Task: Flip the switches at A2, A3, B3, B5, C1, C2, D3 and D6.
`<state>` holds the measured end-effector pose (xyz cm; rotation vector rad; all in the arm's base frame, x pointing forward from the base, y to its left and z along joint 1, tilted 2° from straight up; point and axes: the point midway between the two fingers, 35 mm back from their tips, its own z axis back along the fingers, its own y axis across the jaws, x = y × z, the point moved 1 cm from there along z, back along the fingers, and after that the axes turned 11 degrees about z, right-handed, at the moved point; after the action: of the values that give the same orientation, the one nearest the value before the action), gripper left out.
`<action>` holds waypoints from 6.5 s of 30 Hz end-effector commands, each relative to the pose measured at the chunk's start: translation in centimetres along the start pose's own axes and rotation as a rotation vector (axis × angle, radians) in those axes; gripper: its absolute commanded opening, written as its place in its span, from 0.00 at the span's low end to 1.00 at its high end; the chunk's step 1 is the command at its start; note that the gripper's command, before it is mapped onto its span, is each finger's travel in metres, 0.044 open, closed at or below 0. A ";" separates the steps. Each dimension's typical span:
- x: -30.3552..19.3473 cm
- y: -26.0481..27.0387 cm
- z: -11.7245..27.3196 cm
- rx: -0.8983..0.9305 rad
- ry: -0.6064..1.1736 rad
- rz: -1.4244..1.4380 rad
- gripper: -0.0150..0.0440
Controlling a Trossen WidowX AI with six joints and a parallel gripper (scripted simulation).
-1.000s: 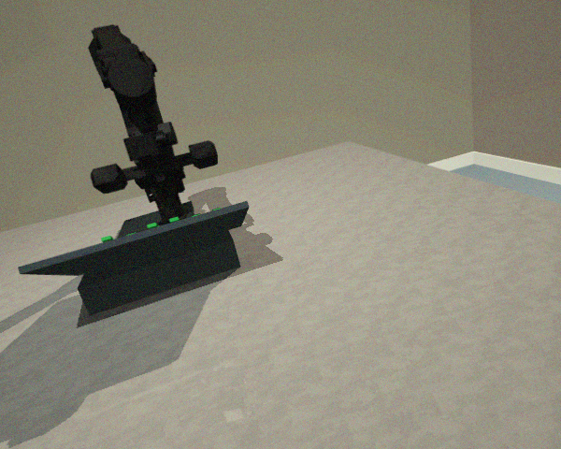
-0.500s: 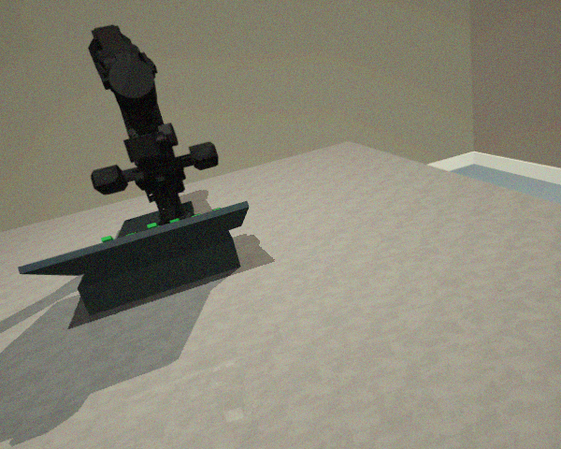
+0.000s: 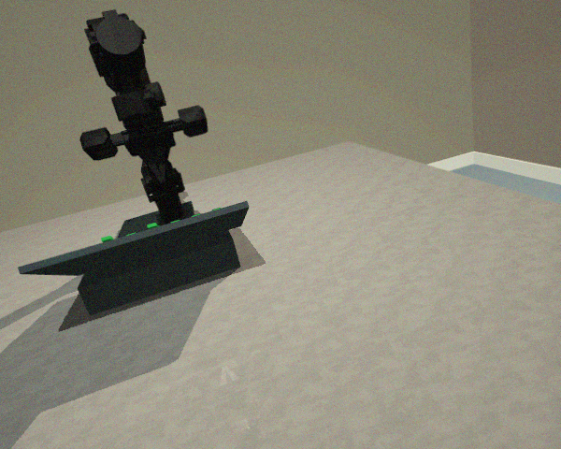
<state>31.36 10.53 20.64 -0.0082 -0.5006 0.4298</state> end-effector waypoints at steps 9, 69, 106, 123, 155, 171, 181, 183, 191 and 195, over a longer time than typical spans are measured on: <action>-6.0 1.1 0.5 -0.002 0.013 -0.002 0.25; -6.1 1.1 -5.4 -0.008 -0.014 -0.002 0.25; -6.2 1.1 -5.9 -0.008 -0.014 -0.002 0.25; -6.0 1.1 0.5 -0.002 0.013 -0.002 0.25; -7.5 -5.5 -3.9 -0.013 -0.012 0.001 0.25; -7.5 -5.6 -5.3 -0.013 -0.013 0.001 0.25; -7.5 -5.6 -5.3 -0.013 -0.013 0.001 0.25; -7.5 -5.6 -5.3 -0.013 -0.013 0.001 0.25; -7.5 -5.6 -5.3 -0.013 -0.013 0.001 0.25; -7.5 -5.6 -5.3 -0.013 -0.013 0.001 0.25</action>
<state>30.15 2.92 13.17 -0.0218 -0.5148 0.4268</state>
